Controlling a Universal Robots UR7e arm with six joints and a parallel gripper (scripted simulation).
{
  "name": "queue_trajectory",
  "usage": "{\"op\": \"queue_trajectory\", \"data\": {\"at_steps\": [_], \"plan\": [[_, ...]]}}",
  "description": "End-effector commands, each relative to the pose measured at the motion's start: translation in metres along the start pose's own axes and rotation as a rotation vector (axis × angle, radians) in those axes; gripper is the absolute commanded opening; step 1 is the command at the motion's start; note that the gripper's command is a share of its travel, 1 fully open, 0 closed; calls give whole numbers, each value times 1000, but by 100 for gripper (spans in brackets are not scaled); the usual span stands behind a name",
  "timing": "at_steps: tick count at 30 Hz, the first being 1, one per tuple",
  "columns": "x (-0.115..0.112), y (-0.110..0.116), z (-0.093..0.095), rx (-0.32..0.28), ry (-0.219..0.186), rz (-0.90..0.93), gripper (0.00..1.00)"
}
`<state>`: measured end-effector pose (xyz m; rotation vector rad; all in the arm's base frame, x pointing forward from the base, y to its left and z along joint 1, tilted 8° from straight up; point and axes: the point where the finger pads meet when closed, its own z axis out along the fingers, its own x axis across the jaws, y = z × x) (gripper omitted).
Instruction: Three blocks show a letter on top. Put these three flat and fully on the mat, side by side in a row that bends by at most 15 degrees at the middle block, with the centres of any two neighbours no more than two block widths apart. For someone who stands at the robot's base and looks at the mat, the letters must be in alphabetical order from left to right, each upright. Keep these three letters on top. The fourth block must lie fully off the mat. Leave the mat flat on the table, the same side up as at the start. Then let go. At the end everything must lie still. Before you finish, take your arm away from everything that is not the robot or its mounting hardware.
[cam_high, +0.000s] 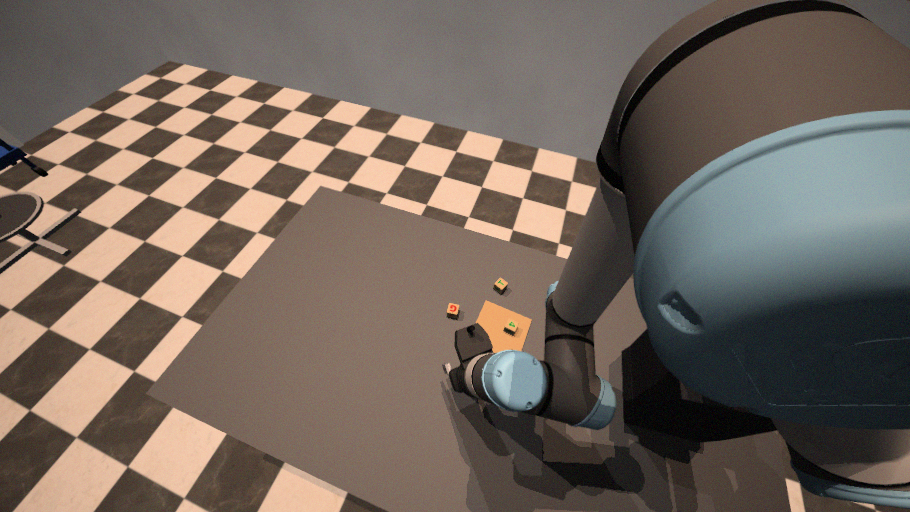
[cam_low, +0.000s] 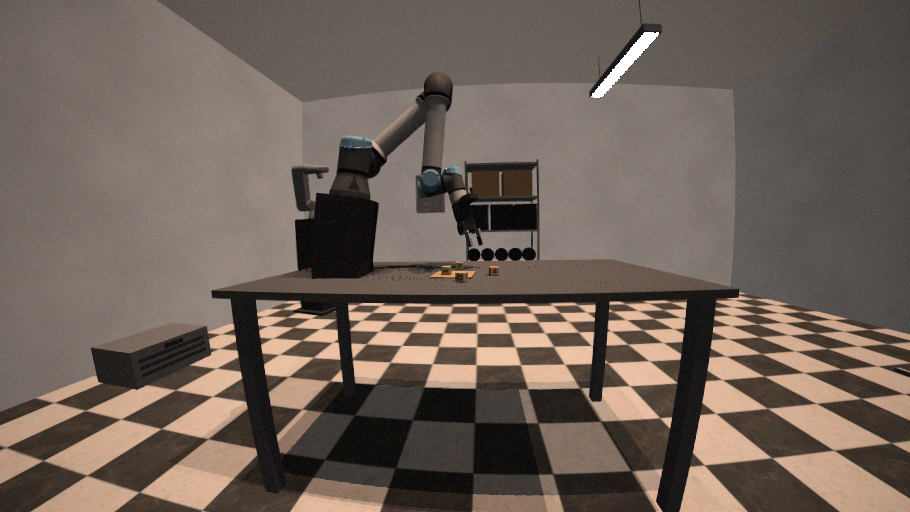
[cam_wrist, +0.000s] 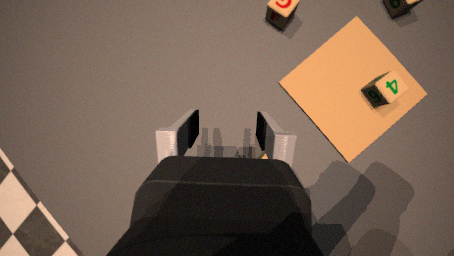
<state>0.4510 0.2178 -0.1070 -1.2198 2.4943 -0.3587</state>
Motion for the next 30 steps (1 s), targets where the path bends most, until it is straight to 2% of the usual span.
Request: {"op": "queue_trajectory", "data": {"at_steps": [1,6,12,30], "plan": [[18,16,-11,-3,24,-21,100],[35,31,-21,-10,46,-42,100],[45,39,-26,-14,59,-55,100],[46,40,-26,-15,62,-56,100]]}}
